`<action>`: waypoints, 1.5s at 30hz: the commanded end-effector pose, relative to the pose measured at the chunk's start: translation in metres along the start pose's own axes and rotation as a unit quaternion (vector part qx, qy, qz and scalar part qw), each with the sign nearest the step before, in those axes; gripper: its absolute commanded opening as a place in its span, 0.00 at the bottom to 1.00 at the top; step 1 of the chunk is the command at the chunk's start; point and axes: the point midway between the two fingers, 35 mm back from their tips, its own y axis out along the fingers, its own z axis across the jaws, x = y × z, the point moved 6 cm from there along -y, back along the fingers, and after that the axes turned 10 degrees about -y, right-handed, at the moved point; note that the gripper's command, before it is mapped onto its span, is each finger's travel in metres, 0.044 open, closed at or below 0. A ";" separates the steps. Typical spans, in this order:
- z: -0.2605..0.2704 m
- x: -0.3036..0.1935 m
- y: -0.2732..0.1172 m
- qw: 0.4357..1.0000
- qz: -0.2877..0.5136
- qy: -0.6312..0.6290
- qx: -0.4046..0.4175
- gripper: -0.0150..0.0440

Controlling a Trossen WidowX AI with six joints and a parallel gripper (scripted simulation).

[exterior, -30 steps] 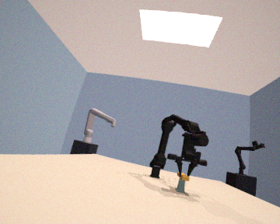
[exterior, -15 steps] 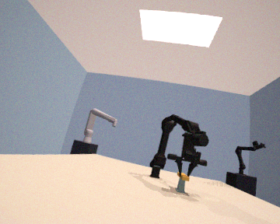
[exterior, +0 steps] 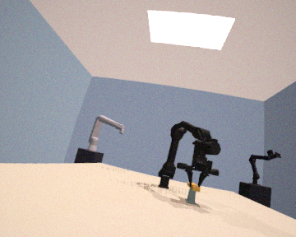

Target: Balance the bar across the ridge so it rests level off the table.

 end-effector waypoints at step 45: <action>0.000 0.000 0.000 1.000 0.000 0.000 0.000 0.54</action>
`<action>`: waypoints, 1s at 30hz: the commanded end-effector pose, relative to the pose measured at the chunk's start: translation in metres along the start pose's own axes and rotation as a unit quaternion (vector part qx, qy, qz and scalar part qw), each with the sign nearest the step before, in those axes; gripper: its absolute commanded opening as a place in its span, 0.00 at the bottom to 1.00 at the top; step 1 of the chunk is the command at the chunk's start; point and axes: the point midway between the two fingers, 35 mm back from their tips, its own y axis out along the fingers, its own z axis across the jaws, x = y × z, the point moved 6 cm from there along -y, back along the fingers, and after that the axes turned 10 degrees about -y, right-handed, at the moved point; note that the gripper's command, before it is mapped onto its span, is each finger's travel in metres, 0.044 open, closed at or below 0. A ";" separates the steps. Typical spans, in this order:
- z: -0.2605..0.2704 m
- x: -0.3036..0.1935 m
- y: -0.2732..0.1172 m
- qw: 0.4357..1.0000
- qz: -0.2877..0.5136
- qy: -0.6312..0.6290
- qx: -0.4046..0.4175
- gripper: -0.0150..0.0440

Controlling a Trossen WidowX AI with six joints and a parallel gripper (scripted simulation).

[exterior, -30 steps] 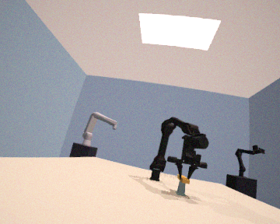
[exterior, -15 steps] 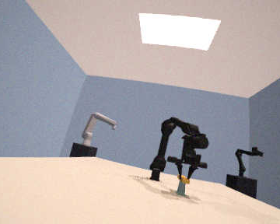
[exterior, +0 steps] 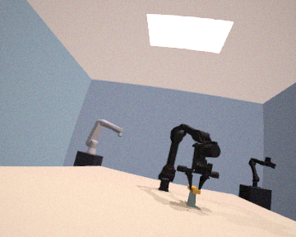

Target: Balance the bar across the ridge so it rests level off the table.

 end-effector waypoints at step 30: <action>0.000 0.000 0.000 1.000 0.000 0.000 0.000 0.57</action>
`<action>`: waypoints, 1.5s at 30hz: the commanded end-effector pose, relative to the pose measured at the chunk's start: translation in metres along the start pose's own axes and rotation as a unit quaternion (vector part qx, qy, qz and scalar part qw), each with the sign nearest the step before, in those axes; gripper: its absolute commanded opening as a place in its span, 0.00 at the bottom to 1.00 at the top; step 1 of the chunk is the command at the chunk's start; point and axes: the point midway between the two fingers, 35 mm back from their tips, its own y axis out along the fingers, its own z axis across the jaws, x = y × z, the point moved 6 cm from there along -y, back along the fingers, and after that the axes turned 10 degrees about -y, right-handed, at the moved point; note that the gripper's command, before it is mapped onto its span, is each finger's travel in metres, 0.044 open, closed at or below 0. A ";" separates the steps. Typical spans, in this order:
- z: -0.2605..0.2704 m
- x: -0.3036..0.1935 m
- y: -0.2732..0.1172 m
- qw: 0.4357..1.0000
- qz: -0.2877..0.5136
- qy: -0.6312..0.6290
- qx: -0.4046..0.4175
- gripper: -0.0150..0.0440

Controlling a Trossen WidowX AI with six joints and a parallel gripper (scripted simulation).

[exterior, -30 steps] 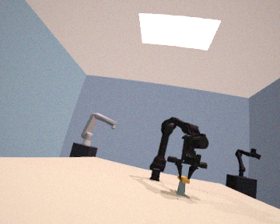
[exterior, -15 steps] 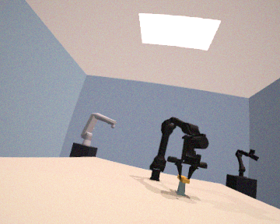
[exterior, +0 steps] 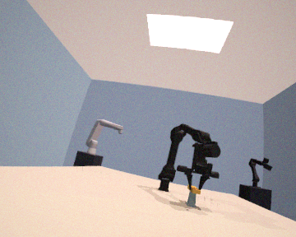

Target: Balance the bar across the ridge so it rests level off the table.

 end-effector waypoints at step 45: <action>0.000 0.000 -0.100 1.000 0.000 0.000 0.000 1.00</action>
